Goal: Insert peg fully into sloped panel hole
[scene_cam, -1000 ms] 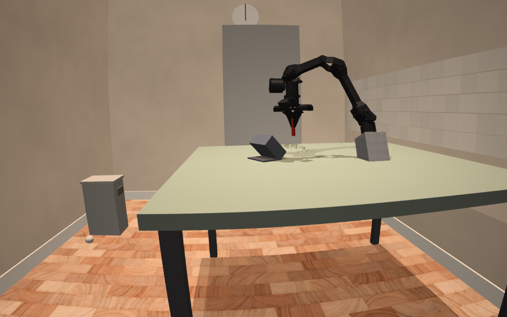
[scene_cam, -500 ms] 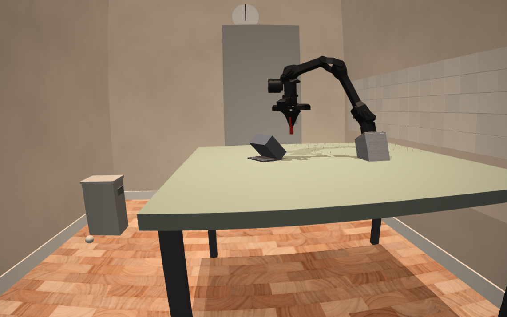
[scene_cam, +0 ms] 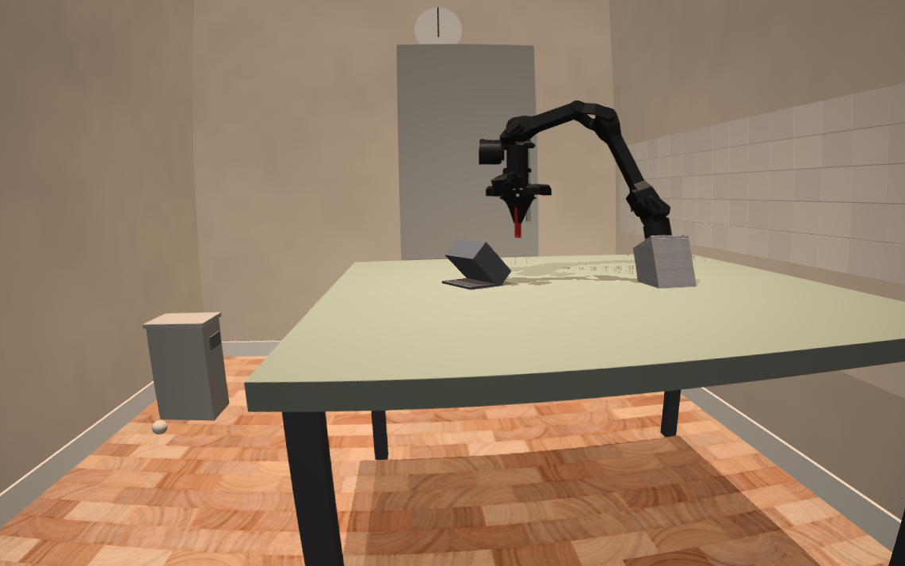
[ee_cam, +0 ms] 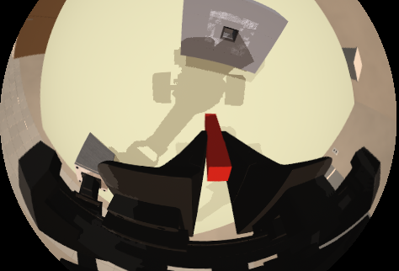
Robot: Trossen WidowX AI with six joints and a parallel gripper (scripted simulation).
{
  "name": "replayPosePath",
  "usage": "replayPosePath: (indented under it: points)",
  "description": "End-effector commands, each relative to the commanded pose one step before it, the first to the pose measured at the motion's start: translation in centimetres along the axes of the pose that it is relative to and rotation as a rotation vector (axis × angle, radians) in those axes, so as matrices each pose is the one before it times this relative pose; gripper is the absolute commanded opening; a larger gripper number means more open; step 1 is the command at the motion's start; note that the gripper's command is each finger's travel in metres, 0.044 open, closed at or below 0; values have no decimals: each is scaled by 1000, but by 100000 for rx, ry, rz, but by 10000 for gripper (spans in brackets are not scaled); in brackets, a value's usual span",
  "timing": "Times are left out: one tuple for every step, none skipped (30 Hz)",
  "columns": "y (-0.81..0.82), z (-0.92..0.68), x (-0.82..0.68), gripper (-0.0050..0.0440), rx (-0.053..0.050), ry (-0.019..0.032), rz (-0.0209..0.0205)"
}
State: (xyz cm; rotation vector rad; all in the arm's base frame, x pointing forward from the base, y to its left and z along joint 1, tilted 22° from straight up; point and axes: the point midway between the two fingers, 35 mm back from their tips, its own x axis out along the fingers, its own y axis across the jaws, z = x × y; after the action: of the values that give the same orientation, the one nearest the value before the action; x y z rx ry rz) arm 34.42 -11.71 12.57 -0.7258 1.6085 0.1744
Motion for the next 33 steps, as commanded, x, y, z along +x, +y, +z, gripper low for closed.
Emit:
replayPosePath:
  points:
    - [-329, -259, -720, 0, 4262, -3035, -1401]
    - [2, 4, 26, 0, 1303, -511, 90]
    - [2, 4, 26, 0, 1302, -510, 93]
    - [2, 4, 25, 0, 1300, -510, 97]
    - [2, 4, 25, 0, 1299, -510, 101]
    - [2, 4, 24, 0, 1297, -509, 104]
    - [1, 4, 24, 0, 1296, -508, 108]
    - [1, 4, 24, 0, 1294, -508, 112]
    - [1, 4, 23, 0, 1293, -507, 115]
    - [1, 3, 23, 0, 1291, -507, 119]
    - [1, 3, 23, 0, 1290, -506, 123]
    - [1, 3, 22, 0, 1288, -505, 127]
    - [1, 3, 22, 0, 1287, -505, 130]
    - [1, 3, 21, 0, 1285, -504, 134]
    - [0, 3, 21, 0, 1284, -503, 138]
    - [0, 3, 21, 0, 1282, -502, 141]
    - [0, 0, 0, 0, 0, 0, 0]
    - [0, 0, 0, 0, 0, 0, 0]
    - [0, 3, 20, 0, 1280, -502, 145]
    - [0, 3, 20, 0, 1279, -501, 149]
    - [0, 3, 19, 0, 1277, -500, 153]
    - [0, 3, 19, 0, 1276, -499, 156]
    - [0, 3, 19, 0, 1274, -498, 160]
    - [0, 3, 18, 0, 1273, -497, 164]
    - [-1, 3, 18, 0, 1271, -496, 168]
    - [-1, 3, 17, 0, 1269, -495, 171]
    - [-1, 3, 17, 0, 1268, -494, 175]
    - [-1, 3, 17, 0, 1266, -493, 179]
    - [-1, 3, 16, 0, 1264, -492, 183]
    - [-1, 3, 16, 0, 1263, -491, 186]
    - [-1, 3, 15, 0, 1261, -489, 190]
    - [-1, 3, 15, 0, 1259, -488, 194]
    - [-1, 3, 15, 0, 1258, -487, 198]
